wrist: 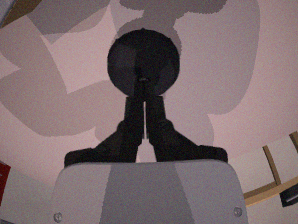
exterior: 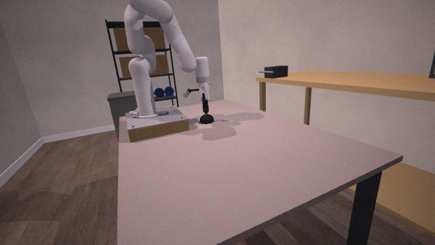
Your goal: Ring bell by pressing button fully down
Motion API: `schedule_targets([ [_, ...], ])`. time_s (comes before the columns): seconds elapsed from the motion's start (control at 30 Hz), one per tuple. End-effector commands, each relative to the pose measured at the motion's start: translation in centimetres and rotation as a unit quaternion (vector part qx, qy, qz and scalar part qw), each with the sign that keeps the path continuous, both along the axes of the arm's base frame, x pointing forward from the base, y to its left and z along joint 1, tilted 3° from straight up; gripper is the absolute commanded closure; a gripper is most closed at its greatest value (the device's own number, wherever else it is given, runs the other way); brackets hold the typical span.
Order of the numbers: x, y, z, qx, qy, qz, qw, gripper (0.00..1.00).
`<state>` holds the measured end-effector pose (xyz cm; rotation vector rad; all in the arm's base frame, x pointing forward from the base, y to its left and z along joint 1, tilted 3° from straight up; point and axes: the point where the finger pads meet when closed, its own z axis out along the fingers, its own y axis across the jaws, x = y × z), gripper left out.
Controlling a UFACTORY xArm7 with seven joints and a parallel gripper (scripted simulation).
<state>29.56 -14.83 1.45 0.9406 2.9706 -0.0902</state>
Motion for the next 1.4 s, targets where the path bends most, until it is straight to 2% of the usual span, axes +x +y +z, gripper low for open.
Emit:
schedule_targets([
  [0.0,-0.1,0.0,-0.1,0.001,0.001,0.000,1.000,1.00],
  [0.9,-0.1,0.1,0.0,0.001,0.001,0.000,1.000,1.00],
  [1.13,-0.1,0.1,0.5,0.001,0.001,0.000,1.000,1.00],
  [1.37,-0.1,0.2,2.0,0.001,0.001,0.000,1.000,1.00],
])
